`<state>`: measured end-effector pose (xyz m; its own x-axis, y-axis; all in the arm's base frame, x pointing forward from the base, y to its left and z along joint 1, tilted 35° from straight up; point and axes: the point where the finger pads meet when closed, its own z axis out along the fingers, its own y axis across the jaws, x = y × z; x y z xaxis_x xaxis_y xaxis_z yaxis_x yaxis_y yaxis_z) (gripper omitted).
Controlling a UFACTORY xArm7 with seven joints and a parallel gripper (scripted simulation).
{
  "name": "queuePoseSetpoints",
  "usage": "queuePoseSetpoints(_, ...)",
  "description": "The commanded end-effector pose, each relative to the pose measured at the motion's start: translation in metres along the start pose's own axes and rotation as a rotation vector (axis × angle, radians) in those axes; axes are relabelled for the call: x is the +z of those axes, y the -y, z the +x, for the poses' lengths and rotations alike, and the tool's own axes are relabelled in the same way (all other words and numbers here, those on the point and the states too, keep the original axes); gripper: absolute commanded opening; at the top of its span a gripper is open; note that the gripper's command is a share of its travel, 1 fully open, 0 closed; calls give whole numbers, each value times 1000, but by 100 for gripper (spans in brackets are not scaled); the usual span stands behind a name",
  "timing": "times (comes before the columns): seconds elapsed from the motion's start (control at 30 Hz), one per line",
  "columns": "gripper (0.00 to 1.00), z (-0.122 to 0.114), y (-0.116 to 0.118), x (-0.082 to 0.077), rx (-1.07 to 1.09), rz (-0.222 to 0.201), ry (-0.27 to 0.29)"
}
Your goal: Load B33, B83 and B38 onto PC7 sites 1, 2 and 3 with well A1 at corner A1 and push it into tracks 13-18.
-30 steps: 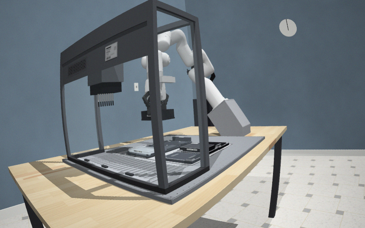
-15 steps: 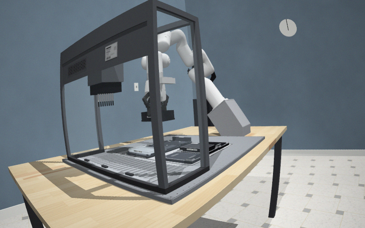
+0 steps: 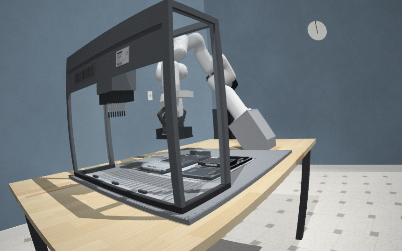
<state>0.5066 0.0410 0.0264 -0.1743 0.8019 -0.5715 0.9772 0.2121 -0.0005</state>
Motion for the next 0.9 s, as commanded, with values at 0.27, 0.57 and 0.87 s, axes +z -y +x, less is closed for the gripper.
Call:
queuePoseSetpoints(0.27, 0, 1, -2, 15, 0, -4, -2)
queuePoseSetpoints(0.57, 0, 1, -2, 28, 0, -4, -2)
queuePoseSetpoints(0.87, 0, 1, -2, 40, 0, -4, -2)
